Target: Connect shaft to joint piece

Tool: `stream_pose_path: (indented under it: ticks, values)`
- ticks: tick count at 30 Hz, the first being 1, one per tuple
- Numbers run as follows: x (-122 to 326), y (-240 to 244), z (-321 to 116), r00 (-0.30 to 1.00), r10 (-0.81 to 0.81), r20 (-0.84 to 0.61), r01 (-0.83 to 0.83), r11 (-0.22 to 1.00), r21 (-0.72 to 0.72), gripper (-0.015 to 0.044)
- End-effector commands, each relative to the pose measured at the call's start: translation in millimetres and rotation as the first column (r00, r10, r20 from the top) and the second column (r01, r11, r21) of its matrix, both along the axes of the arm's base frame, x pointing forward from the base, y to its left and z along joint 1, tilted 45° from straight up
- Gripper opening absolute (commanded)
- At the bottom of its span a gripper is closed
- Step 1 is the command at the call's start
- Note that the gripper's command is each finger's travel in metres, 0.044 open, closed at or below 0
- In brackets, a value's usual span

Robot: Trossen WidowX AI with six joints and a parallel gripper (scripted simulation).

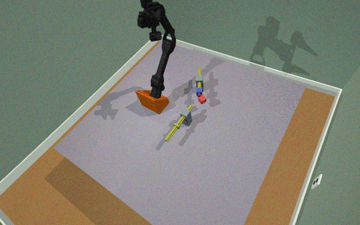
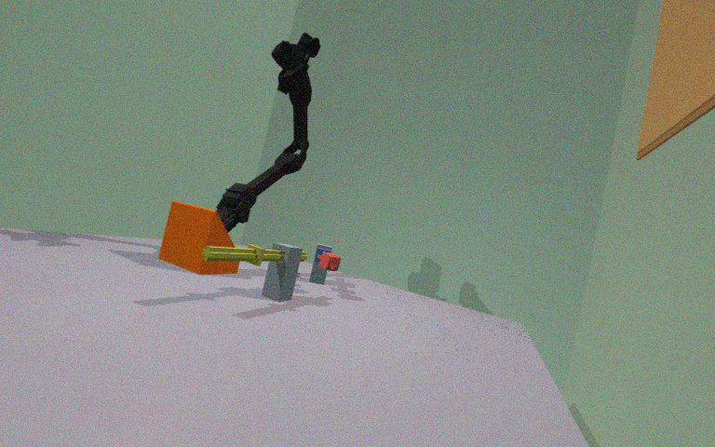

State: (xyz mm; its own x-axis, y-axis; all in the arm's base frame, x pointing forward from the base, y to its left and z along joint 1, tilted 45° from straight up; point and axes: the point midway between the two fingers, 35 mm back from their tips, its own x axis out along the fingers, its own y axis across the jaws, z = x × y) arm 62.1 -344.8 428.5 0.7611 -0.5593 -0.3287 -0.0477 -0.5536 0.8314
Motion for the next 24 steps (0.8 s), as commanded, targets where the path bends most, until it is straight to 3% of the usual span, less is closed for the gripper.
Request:
stream_pose_path:
  ticks: [1, 12, 24]
  values:
    - [17, -2, -17, 0.997, 0.065, -0.045, -0.065, 0.998, 0.006, 0.044]
    - [78, 3, -56, 0.932, 0.311, -0.185, -0.321, 0.947, -0.024, 0.044]
    - [146, 26, -96, 0.774, 0.558, -0.3, -0.595, 0.803, -0.04, 0.044]
